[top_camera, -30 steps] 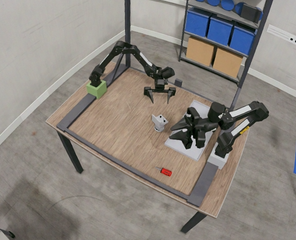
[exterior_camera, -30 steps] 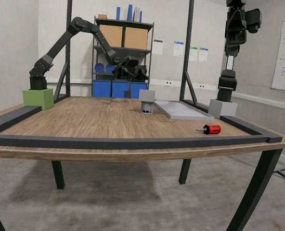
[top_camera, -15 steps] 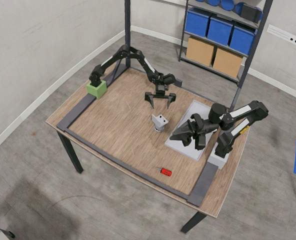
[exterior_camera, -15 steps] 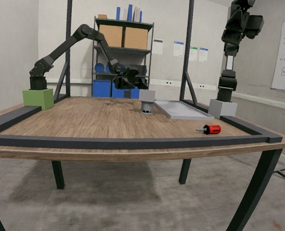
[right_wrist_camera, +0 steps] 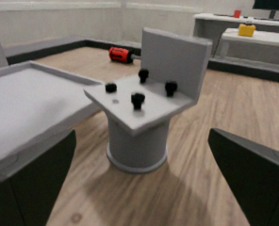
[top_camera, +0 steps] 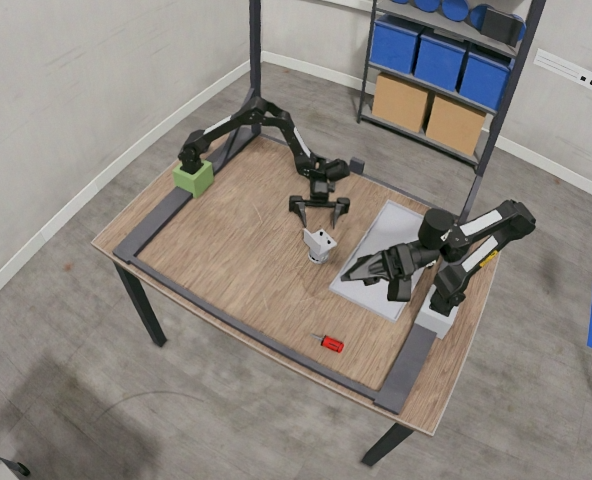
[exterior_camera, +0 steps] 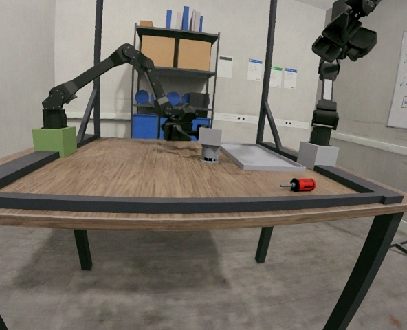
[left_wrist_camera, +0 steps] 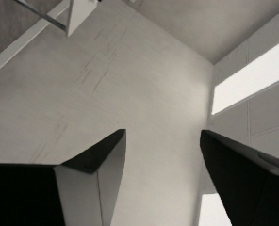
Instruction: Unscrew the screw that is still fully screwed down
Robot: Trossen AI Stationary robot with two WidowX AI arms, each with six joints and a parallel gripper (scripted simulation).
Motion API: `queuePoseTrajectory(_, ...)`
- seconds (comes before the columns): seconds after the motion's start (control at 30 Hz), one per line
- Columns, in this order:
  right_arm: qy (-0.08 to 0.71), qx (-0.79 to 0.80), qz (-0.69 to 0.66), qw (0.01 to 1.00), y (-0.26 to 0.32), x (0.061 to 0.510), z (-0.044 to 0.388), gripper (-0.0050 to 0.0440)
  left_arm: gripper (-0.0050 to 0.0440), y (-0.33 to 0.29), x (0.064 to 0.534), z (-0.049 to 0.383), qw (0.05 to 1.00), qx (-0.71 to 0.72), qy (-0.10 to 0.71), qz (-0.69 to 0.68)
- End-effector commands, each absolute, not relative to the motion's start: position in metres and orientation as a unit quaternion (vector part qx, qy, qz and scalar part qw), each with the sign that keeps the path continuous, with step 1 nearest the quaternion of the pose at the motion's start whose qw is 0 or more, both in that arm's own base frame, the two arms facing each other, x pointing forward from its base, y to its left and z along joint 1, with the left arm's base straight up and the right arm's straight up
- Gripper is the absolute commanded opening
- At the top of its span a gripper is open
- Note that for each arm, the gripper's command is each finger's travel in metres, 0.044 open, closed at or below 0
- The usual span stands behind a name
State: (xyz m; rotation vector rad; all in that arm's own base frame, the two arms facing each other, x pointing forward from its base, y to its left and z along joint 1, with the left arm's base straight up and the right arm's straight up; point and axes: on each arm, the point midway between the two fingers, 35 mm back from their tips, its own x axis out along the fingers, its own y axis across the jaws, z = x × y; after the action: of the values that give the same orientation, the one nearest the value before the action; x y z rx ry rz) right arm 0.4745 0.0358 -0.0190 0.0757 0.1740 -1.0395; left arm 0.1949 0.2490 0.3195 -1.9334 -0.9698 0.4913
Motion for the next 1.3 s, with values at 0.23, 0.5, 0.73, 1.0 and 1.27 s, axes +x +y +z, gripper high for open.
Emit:
queuePoseTrajectory(0.23, 0.062, 0.059, -0.496, 0.864, 0.036, 0.483, -0.025, 0.0400, 0.0215, 0.255, 0.192, 0.320, 0.377, -0.812, -0.408, 0.177)
queuePoseTrajectory(0.5, 0.067, 0.054, -0.496, 0.864, 0.036, 0.479, -0.030, 0.0400, 0.0215, 0.273, 0.214, 0.246, 0.311, -0.843, -0.327, 0.292)
queuePoseTrajectory(0.73, 0.067, 0.054, -0.496, 0.864, 0.036, 0.479, -0.030, 0.0400, 0.0215, 0.279, 0.223, 0.216, 0.285, -0.849, -0.293, 0.335)
queuePoseTrajectory(1.0, 0.059, 0.061, -0.497, 0.864, 0.036, 0.483, -0.020, 0.0400, 0.0215, 0.273, 0.225, 0.151, 0.205, -0.855, -0.217, 0.425)
queuePoseTrajectory(1.27, 0.059, 0.062, -0.497, 0.864, 0.036, 0.484, -0.020, 0.0400, 0.0215, 0.267, 0.226, 0.103, 0.150, -0.847, -0.157, 0.485)
